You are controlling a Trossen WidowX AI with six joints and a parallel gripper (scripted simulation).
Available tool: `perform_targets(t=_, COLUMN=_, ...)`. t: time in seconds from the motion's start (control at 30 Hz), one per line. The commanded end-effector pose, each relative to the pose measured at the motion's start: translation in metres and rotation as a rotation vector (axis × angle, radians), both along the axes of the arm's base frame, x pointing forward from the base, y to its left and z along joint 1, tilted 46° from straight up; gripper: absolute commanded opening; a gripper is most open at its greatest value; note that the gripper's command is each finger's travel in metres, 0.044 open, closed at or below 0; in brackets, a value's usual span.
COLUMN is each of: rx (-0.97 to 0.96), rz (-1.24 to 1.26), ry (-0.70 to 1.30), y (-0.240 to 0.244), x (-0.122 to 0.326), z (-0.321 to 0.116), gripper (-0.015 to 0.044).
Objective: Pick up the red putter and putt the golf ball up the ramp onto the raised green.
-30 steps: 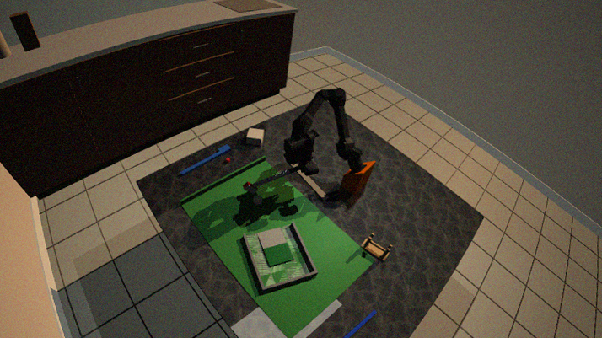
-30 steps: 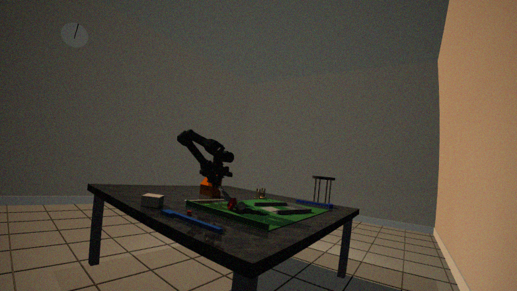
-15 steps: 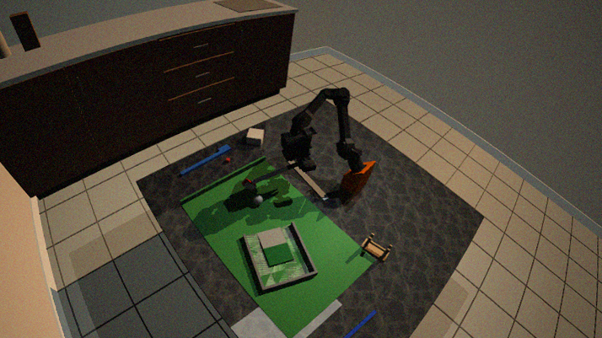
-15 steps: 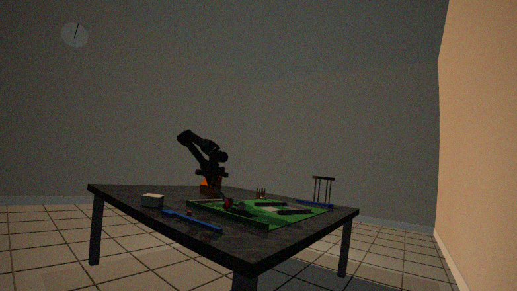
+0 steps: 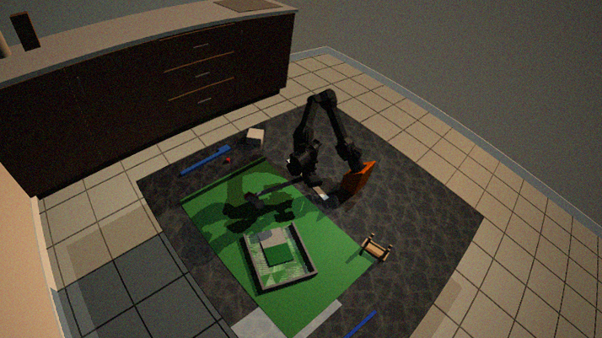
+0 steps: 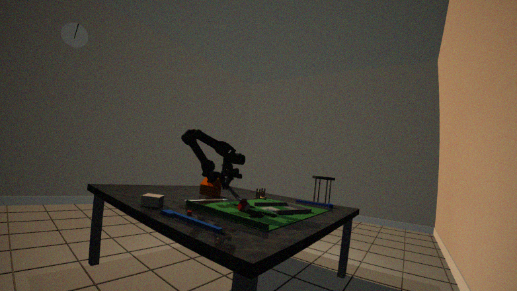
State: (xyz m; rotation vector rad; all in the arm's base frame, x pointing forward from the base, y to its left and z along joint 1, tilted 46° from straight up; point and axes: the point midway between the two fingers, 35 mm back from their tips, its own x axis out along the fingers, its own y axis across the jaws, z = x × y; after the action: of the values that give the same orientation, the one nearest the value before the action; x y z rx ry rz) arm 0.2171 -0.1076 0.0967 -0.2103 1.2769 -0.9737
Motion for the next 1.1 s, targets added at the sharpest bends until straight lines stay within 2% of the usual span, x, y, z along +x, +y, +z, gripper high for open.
perform_targets(t=0.0, rx=-0.006, rz=0.011, ry=0.005, y=0.032, x=0.014, z=-0.030, gripper=0.0000)
perform_targets(t=0.23, rx=-0.005, rz=0.012, ry=0.005, y=0.040, x=0.016, z=-0.026, gripper=0.0000)
perform_targets(t=0.57, rx=-0.005, rz=0.011, ry=0.006, y=0.076, x=0.017, z=0.010, gripper=0.0000)
perform_targets(t=1.07, rx=-0.006, rz=0.012, ry=0.013, y=0.070, x=0.015, z=0.004, gripper=0.0000)
